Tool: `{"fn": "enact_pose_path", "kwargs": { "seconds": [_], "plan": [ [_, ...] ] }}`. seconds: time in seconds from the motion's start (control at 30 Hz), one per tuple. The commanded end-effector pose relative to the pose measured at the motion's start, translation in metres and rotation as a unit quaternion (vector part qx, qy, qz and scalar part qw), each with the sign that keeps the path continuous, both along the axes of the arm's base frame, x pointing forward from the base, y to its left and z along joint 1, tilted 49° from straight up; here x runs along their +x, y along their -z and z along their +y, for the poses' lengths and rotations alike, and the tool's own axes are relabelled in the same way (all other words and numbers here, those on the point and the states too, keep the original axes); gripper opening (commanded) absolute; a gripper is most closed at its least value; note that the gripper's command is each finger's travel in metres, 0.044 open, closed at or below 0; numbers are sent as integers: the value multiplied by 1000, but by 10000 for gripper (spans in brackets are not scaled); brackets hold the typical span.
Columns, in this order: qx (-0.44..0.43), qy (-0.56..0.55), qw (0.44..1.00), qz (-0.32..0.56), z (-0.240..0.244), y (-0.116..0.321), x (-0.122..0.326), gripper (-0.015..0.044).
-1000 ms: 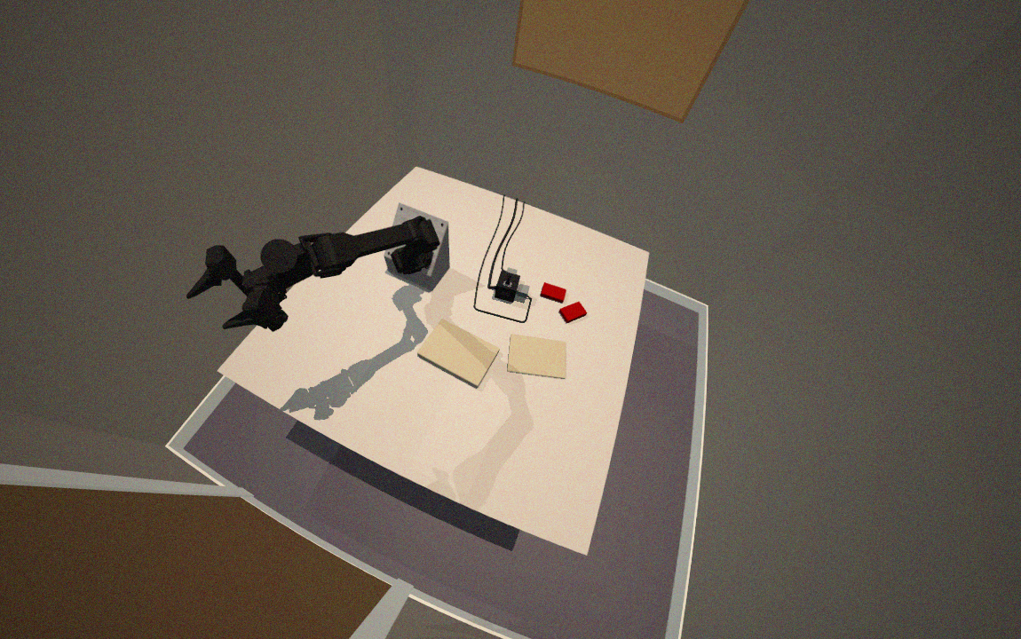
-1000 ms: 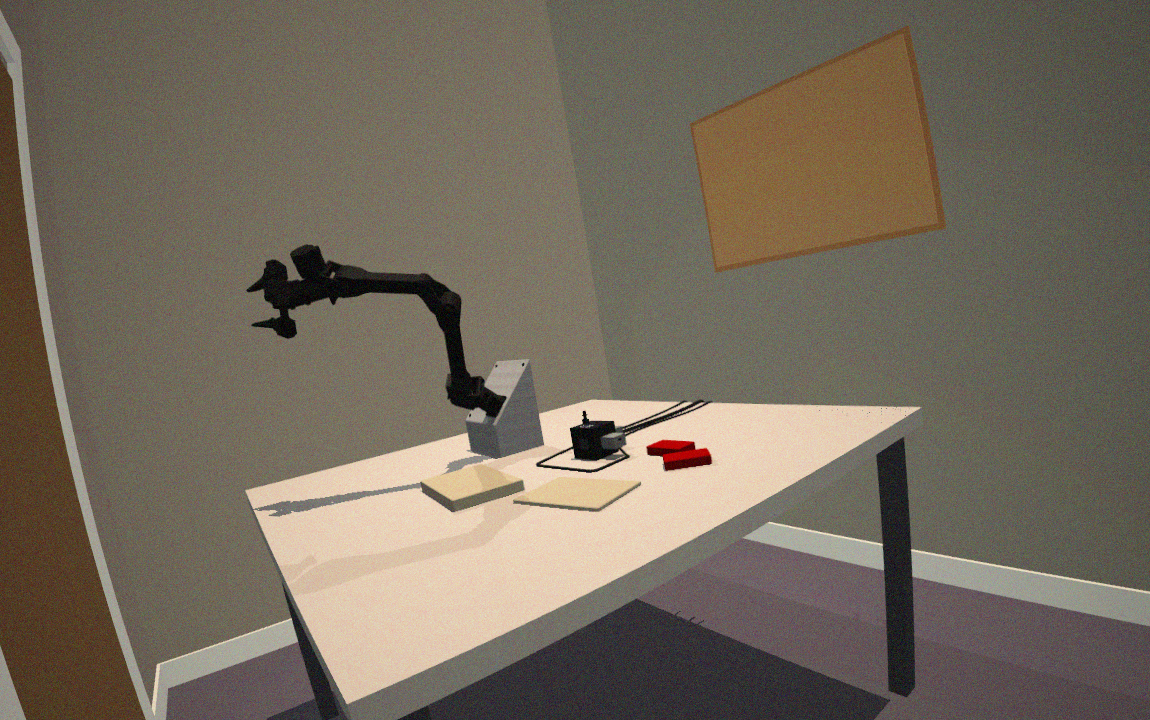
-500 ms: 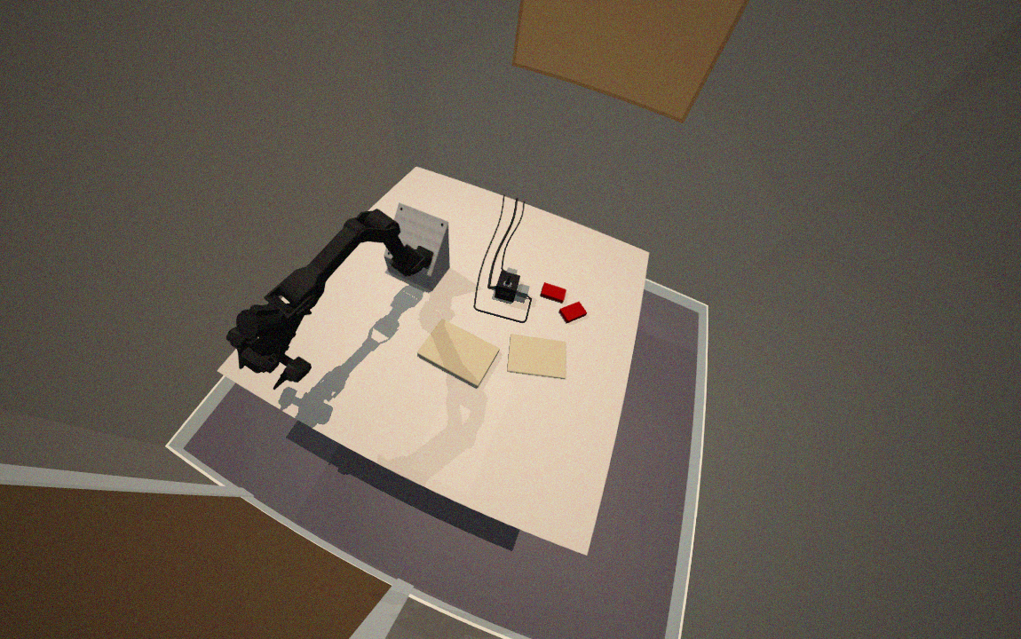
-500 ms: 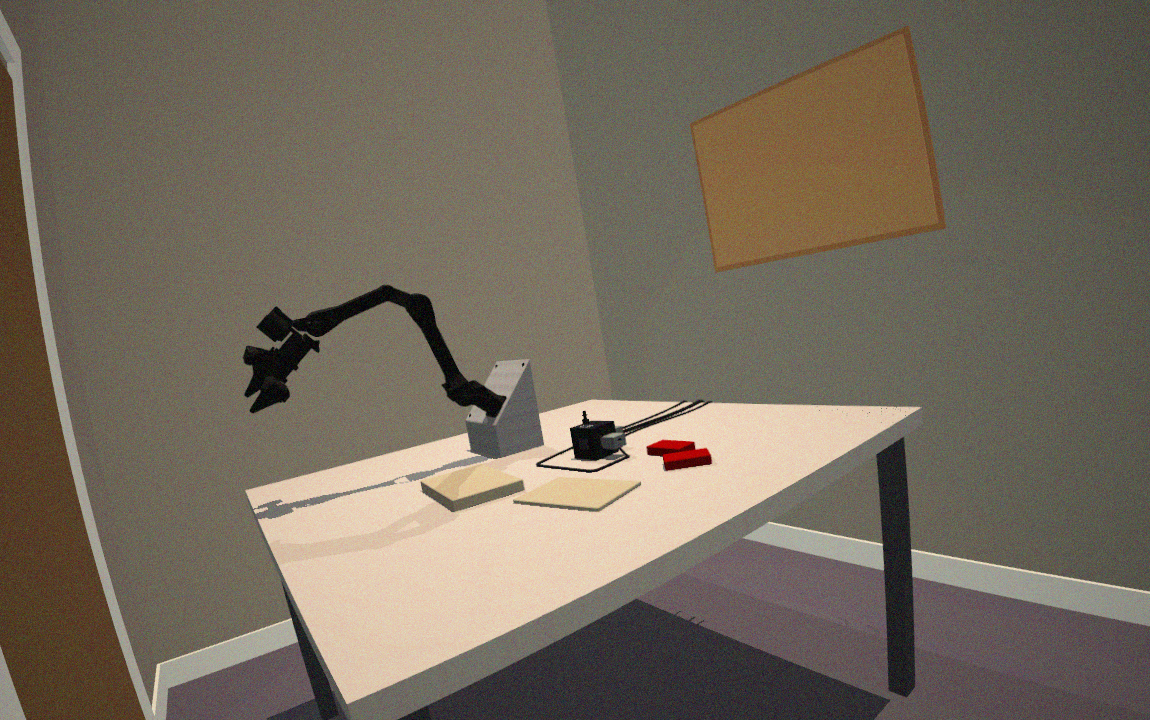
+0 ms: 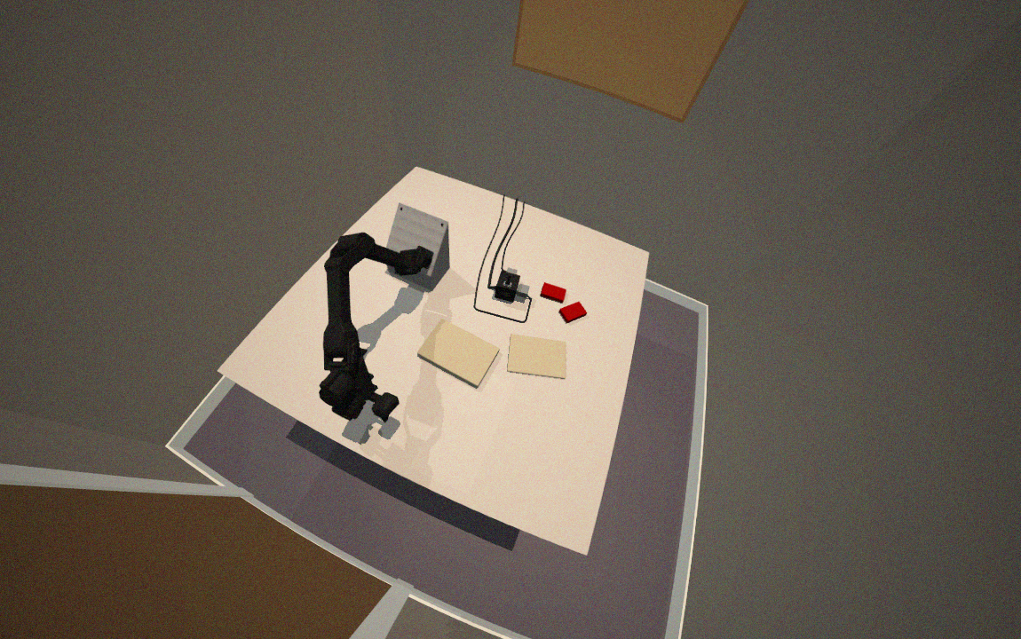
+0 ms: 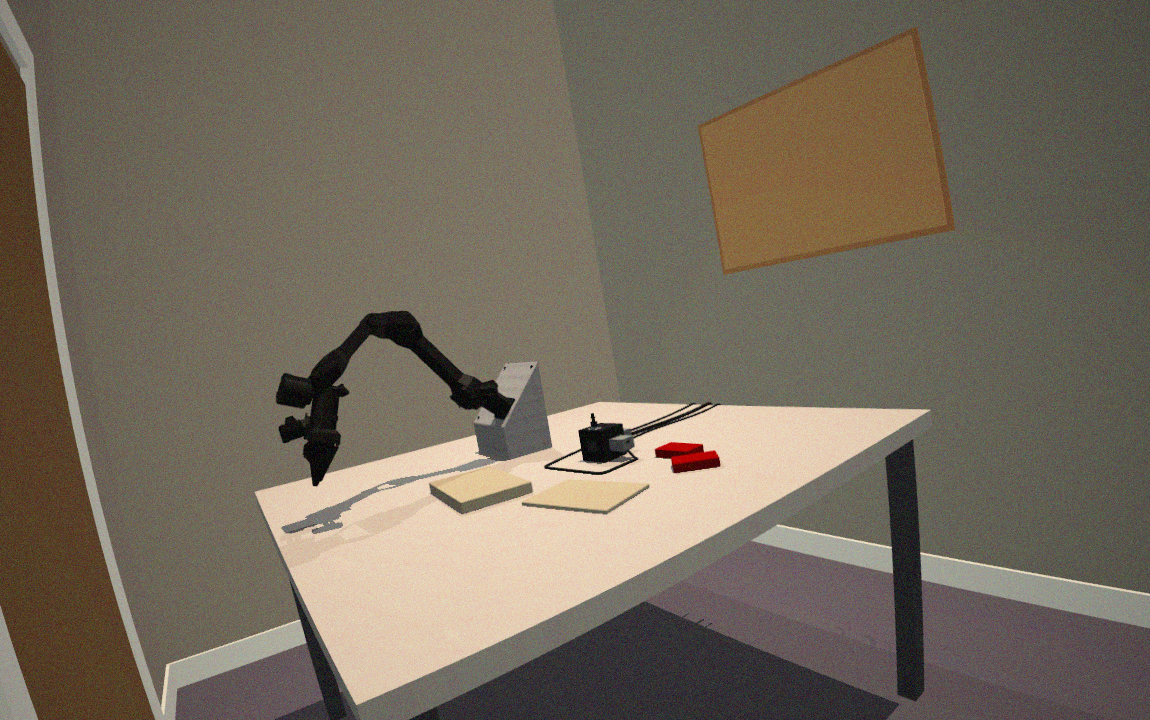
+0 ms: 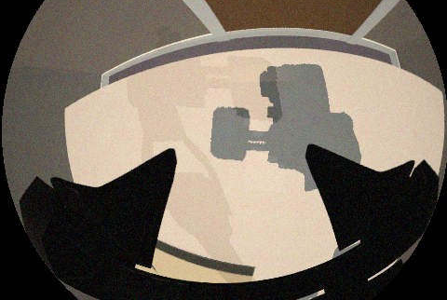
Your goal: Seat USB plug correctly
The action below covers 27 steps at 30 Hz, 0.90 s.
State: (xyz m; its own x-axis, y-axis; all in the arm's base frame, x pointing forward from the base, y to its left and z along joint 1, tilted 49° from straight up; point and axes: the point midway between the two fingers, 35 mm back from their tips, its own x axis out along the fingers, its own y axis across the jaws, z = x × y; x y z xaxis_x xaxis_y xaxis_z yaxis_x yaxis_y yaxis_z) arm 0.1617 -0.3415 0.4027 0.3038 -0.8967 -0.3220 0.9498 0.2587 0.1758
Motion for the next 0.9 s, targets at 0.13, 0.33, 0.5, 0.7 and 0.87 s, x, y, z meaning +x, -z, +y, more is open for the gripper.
{"fn": "enact_pose_path", "kwargs": {
  "seconds": [0.13, 0.33, 0.5, 0.7, 0.87],
  "plan": [
    [161, -35, 986, -26, 33, 97, 110, 440],
    [263, -27, 964, -5, 89, 173, 173, 440],
    [316, -15, 948, 33, 152, 231, 209, 440],
    [338, 20, 936, 96, 237, 301, 222, 440],
    [312, 49, 937, 148, 309, 353, 210, 440]
  ]
}}
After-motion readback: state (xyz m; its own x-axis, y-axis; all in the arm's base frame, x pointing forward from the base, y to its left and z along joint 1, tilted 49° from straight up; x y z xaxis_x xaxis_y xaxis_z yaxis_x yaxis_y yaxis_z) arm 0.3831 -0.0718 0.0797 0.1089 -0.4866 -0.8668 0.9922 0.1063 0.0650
